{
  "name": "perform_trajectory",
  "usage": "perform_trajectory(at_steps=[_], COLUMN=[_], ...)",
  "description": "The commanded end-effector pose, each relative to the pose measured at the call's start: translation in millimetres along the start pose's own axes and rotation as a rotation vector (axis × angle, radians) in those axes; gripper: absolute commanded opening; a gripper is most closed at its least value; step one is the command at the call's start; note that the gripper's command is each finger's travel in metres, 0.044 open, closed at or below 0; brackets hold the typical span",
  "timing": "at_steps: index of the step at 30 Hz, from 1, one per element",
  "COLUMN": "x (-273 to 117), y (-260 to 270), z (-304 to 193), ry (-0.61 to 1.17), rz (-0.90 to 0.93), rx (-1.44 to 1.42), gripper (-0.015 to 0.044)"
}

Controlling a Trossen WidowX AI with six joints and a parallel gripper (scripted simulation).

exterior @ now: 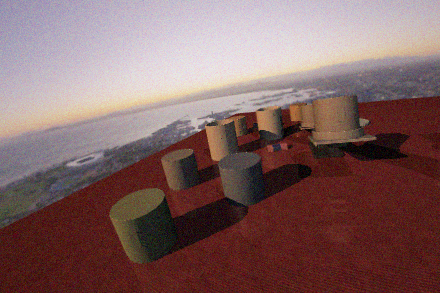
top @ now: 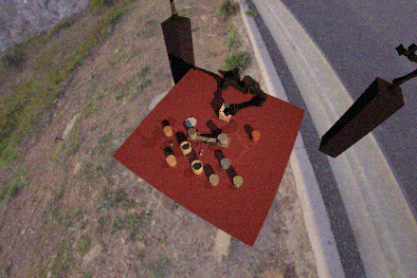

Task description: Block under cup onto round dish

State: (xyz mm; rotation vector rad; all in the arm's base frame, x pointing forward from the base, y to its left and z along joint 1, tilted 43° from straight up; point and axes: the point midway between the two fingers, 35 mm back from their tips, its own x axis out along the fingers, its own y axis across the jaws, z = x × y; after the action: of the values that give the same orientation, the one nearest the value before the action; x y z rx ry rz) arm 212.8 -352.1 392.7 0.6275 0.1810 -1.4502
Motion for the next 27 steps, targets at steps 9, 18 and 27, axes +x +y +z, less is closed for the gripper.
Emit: perform_trajectory(at_steps=[9, 18, 27], x=[34, 47, 51], y=[-9, -21, -36], z=[-68, -118, -169], ry=[0.267, 0.467, 0.669], rz=[0.048, 0.133, 0.266], rx=[-0.33, -0.543, -0.726], gripper=[0.044, 0.044, 0.044])
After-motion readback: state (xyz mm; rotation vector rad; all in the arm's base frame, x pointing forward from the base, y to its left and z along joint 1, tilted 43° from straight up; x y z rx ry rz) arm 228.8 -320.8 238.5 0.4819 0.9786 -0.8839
